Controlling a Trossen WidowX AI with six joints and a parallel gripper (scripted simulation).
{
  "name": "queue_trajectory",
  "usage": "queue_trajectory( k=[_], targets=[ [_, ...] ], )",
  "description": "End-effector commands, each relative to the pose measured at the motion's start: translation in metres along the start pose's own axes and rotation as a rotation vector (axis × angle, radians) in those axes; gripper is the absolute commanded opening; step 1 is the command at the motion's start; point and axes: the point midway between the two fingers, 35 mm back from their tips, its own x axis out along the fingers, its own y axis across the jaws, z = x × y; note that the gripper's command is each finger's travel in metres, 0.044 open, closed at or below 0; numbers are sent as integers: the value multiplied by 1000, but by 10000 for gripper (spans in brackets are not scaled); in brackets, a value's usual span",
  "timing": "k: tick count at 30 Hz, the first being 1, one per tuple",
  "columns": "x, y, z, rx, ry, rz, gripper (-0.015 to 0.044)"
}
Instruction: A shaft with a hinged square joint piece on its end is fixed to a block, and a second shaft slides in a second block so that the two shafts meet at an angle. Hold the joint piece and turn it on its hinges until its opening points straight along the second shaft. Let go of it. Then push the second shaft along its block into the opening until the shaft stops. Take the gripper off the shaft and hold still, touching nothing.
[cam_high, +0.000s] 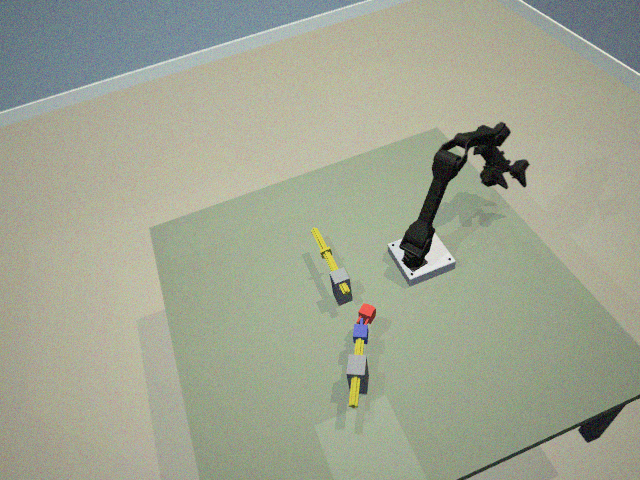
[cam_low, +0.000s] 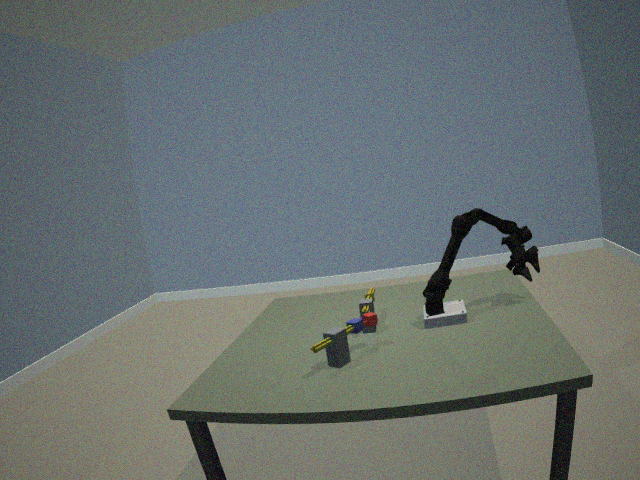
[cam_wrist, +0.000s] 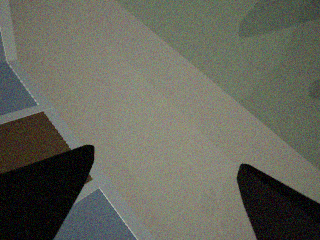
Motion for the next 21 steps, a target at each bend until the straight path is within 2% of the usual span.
queue_trajectory(
  k=[1,2,12,21],
  targets=[
    [-1,1,-1,0,0,0,426],
    [-5,4,-3,1,0,0,440],
    [-94,76,-24,18,4,1,440],
    [-112,74,-19,-58,33,-17,440]
  ],
)
